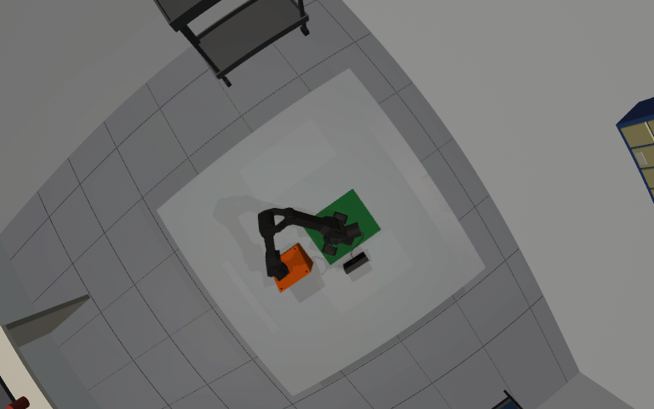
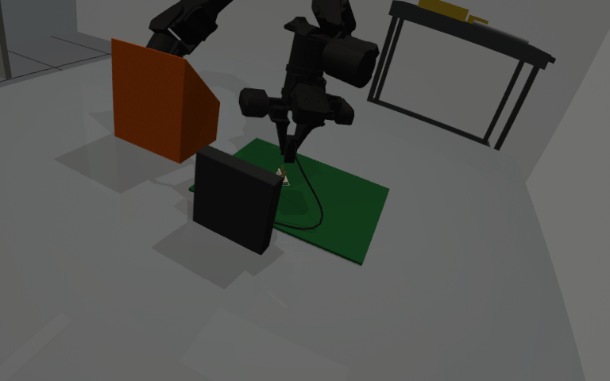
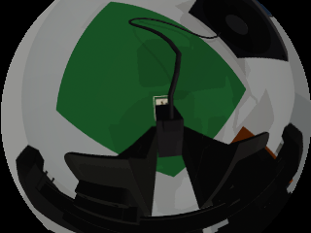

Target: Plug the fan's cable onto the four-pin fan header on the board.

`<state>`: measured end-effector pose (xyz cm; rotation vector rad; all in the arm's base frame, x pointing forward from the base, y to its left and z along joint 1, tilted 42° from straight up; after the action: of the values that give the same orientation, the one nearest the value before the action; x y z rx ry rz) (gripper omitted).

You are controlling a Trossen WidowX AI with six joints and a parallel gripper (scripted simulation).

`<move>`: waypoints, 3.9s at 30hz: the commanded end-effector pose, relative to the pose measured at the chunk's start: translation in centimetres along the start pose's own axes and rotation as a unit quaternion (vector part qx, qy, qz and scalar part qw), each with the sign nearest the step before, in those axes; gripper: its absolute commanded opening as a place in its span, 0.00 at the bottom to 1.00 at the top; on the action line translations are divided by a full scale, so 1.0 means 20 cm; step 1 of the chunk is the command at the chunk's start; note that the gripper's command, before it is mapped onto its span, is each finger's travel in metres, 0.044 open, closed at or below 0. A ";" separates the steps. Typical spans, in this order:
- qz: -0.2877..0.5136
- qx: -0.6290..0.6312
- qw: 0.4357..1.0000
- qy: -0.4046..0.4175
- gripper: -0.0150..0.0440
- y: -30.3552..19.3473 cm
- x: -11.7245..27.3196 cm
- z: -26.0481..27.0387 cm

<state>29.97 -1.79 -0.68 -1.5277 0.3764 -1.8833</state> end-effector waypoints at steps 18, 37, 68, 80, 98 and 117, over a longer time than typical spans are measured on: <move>-0.001 -0.002 1.000 -0.001 0.25 -0.02 -0.03 -0.01; -0.001 -0.001 1.000 -0.001 0.25 -0.02 -0.11 -0.01; -0.001 -0.001 1.000 -0.001 0.25 -0.02 -0.12 0.00; -0.001 -0.002 1.000 -0.001 0.25 -0.02 -0.13 -0.01; -0.001 -0.002 1.000 -0.001 0.25 -0.02 -0.14 -0.01; 0.000 -0.002 1.000 -0.001 0.25 -0.02 -0.20 -0.01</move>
<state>30.07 0.94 -3.29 -1.5296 0.3735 -1.8866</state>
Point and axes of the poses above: the point midway between the two fingers, 35 mm back from their tips, its own x axis back along the fingers, its own z axis across the jaws, y = z × x, the point moved 2 cm from there along x, back along the fingers, and after that the axes turned 14 degrees about -x, right-handed, at the moved point
